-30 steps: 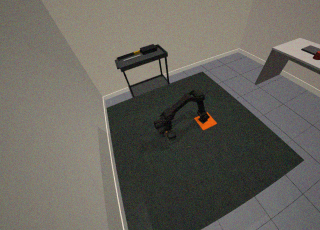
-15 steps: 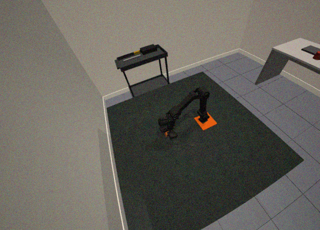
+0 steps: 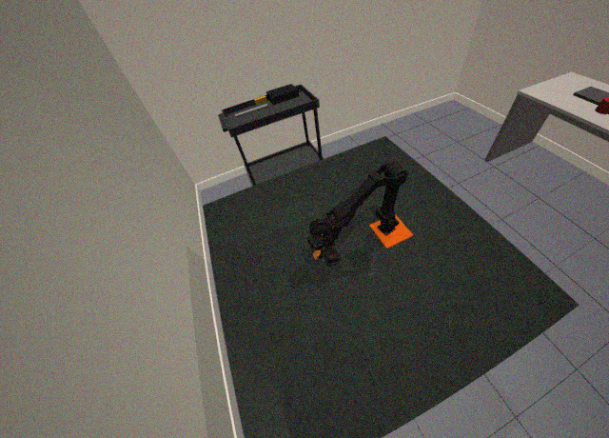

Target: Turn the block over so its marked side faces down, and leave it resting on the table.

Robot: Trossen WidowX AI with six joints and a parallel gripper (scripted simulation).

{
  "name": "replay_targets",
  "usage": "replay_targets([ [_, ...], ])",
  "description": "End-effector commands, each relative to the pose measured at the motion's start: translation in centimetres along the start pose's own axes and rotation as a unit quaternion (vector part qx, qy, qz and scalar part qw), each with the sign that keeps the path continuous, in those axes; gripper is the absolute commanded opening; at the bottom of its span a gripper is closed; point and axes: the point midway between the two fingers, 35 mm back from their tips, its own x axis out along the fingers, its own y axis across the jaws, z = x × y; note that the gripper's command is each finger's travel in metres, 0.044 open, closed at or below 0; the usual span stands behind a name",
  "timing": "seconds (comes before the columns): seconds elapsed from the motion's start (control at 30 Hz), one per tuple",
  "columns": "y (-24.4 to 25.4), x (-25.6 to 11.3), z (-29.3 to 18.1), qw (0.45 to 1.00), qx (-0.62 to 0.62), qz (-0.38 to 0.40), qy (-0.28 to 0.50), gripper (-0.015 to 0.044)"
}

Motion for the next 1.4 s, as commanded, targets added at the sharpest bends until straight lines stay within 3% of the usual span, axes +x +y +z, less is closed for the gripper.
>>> replay_targets([
  [0.0, 0.1, 0.3, 0.1, 1.000, 0.000, 0.002, -0.017, 0.0000],
  [0.5, 0.0, 2.9, -0.2, 0.991, 0.000, 0.002, -0.134, 0.0000],
  [1.0, 0.1, 2.5, -1.4, 0.968, 0.000, 0.002, -0.250, 0.0000],
  [1.37, 0.1, 2.1, -1.5, 0.962, 0.000, 0.002, -0.271, 0.0000],
])
